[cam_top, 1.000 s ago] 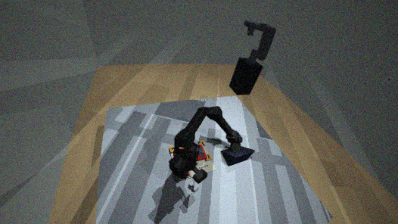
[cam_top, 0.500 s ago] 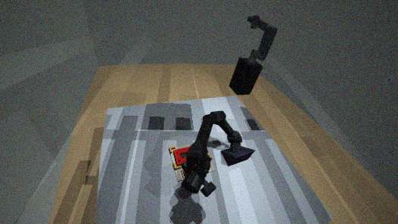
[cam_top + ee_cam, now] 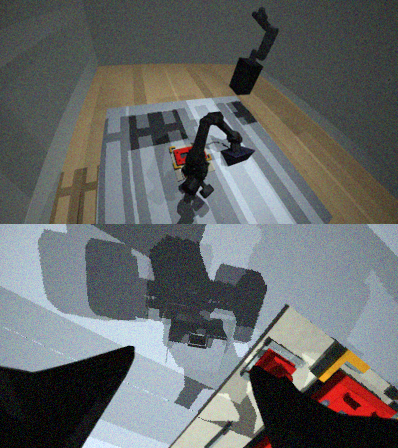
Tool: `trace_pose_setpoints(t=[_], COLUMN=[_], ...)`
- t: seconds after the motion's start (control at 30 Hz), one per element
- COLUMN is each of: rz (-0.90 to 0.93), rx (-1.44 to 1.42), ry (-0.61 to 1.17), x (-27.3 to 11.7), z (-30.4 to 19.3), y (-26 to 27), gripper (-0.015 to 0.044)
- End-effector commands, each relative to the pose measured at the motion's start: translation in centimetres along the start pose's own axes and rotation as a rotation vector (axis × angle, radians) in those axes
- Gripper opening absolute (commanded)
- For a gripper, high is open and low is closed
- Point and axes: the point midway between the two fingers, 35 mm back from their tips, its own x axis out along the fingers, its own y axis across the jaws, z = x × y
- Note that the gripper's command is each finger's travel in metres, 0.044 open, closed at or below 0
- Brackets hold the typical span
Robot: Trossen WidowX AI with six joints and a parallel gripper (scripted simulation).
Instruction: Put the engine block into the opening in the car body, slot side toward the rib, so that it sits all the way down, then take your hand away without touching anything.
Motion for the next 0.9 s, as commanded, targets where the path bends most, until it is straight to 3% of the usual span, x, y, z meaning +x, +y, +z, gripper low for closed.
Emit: trace_pose_setpoints(t=[0.0, 0.63, 0.87], rz=[-0.005, -0.006, -0.006], rx=[-0.008, -0.007, -0.007], ry=[0.004, 0.004, 0.004], x=[0.7, 3.6, 3.6], z=[-0.1, -0.2, -0.2], y=[0.0, -0.1, -0.1], gripper=[0.044, 0.044, 0.0256])
